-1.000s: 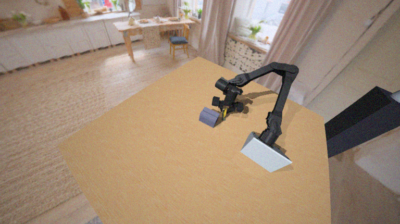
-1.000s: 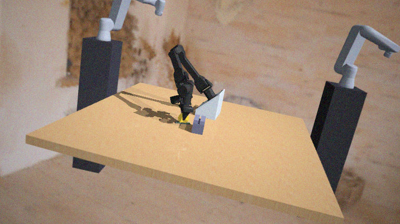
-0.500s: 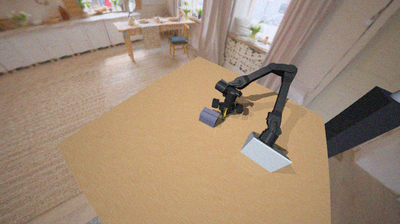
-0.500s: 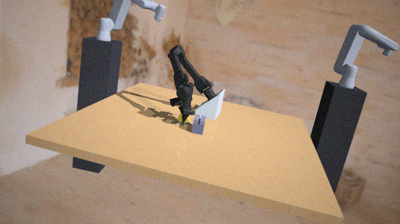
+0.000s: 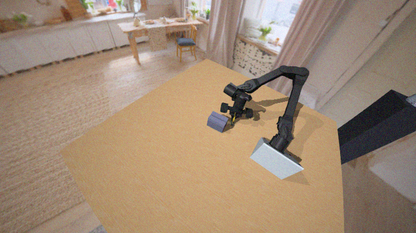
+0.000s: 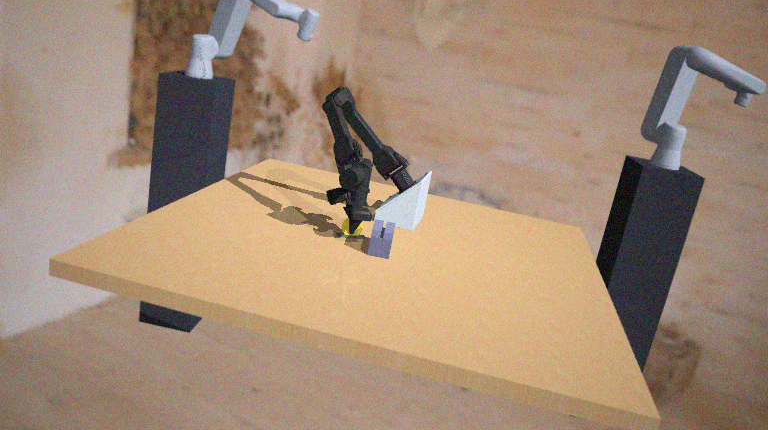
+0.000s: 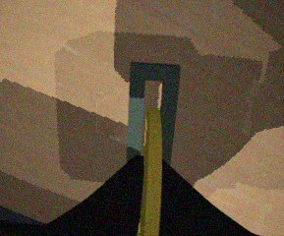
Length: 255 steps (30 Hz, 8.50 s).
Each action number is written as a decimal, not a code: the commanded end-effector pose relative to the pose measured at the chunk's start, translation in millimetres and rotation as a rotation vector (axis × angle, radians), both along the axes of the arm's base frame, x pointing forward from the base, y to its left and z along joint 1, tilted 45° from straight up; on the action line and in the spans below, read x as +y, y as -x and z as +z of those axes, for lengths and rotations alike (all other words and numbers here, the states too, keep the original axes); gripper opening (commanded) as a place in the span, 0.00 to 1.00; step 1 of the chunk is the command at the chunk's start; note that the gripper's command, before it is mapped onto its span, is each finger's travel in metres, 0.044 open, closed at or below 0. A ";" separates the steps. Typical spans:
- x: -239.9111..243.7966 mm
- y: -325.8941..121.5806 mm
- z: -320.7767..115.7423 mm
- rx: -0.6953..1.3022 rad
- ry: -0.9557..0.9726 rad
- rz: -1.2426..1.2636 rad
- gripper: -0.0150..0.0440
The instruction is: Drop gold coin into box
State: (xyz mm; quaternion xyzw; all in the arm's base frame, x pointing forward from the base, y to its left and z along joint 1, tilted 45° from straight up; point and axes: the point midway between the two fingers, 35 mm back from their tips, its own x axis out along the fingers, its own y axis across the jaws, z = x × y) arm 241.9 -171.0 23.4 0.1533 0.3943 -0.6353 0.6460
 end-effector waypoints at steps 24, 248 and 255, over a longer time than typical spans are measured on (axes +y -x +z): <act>43.3 -11.4 38.9 0.007 -0.009 0.004 0.25; 153.7 -82.4 18.2 0.880 -0.147 0.899 1.00; 160.4 -81.9 25.2 0.884 -0.145 0.899 1.00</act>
